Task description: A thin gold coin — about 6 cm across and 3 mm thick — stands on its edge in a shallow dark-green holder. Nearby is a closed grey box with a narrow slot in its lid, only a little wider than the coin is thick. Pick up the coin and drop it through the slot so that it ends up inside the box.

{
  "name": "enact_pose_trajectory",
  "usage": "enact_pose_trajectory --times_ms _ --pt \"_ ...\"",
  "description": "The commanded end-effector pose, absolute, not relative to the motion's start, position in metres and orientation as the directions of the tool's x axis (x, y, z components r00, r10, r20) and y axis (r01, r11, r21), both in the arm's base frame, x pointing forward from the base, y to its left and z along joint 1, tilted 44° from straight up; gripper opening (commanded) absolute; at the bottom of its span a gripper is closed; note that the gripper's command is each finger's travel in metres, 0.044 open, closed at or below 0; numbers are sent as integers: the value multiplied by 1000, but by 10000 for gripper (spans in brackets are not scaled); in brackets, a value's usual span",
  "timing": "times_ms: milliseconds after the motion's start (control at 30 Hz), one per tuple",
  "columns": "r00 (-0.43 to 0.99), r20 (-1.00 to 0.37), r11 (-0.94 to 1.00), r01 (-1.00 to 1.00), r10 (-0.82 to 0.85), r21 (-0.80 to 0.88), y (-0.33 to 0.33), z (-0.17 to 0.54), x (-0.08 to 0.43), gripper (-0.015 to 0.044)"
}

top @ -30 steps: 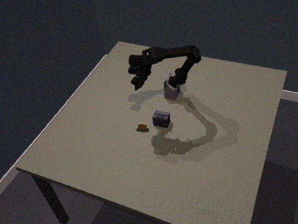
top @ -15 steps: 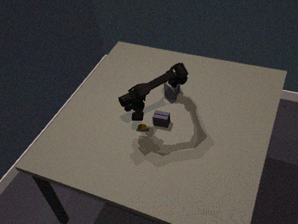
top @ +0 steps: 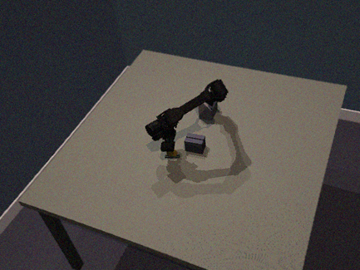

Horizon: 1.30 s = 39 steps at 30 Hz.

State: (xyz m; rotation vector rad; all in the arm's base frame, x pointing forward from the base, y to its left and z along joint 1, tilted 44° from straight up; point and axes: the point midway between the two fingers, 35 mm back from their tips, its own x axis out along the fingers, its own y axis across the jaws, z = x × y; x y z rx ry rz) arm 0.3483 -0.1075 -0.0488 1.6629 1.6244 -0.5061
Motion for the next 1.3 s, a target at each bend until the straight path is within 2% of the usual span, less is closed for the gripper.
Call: enact_pose_trajectory --times_ms 0,1167,1267 --pt "118 -724 74 971 680 229 -103 -54 349 161" --pt "119 -721 74 970 683 230 -64 -92 356 161" --pt "119 -721 74 970 683 230 -64 -92 356 82"
